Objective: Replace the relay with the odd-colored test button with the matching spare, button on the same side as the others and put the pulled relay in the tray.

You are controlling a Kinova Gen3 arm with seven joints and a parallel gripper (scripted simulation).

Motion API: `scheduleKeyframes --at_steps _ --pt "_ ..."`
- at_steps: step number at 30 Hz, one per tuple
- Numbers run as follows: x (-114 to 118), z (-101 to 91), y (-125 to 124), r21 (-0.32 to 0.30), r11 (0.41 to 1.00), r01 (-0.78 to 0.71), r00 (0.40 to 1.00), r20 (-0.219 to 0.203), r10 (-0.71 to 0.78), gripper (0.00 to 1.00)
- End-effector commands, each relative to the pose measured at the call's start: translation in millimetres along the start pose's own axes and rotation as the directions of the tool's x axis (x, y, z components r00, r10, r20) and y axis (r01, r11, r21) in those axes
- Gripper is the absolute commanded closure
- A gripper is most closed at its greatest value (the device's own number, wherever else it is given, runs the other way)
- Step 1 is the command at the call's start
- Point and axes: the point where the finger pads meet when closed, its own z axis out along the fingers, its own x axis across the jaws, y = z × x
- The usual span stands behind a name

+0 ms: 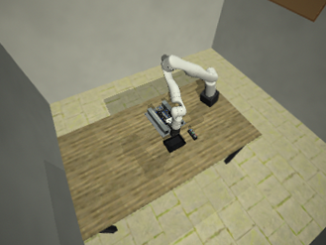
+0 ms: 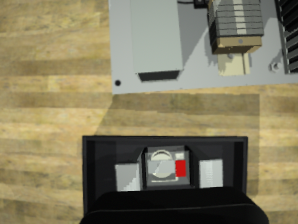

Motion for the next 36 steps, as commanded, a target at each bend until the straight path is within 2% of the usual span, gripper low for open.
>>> scheduleKeyframes --at_steps 1,12,14,15,29,36 --pt "-1 0.9 12 -0.005 1.000 0.007 1.000 0.000 -0.007 1.00" --pt "-5 6.9 55 -0.010 1.000 0.016 1.000 -0.004 -0.016 1.00" --pt "-5 6.9 55 -0.010 1.000 0.016 1.000 -0.004 -0.016 1.00" --pt "-8 4.9 46 -0.004 1.000 0.005 1.000 0.002 -0.005 1.00" --pt "-4 8.3 62 -0.010 1.000 0.016 1.000 -0.003 -0.016 1.00" --pt "-4 7.5 57 -0.009 1.000 0.014 1.000 -0.002 -0.014 1.00"
